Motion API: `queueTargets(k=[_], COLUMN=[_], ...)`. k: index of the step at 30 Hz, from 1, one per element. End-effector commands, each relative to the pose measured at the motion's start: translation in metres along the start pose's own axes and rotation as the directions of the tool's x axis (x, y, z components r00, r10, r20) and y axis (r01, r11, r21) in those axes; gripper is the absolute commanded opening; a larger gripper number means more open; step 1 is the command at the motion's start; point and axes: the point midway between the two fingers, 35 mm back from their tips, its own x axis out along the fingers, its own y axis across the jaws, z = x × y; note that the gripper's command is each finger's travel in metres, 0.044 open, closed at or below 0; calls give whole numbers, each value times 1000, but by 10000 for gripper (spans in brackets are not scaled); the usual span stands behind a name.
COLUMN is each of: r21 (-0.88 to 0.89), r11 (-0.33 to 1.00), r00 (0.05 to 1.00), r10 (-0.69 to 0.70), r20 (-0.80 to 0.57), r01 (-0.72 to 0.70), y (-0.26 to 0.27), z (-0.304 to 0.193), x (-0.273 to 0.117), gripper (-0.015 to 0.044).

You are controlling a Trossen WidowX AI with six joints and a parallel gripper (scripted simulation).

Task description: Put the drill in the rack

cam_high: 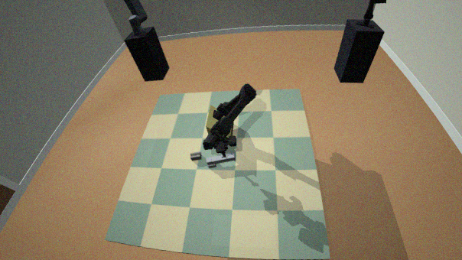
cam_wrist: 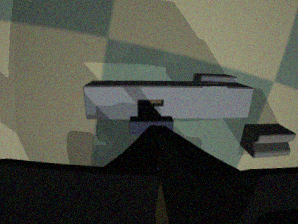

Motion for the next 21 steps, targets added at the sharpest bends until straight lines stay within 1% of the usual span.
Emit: queueTargets(k=[1,6,17,21], r21=[-51,-39,-51,-51], r11=[999,999,999,999], r00=[999,1000,999,999], r10=[2,3,3,3], r20=[-33,-20,-33,-33], r01=[-4,-4,-4,-4], y=[2,2,2,2], z=[-4,-2,-6,-5], x=[6,5,21,21], gripper=[0,0,0,0])
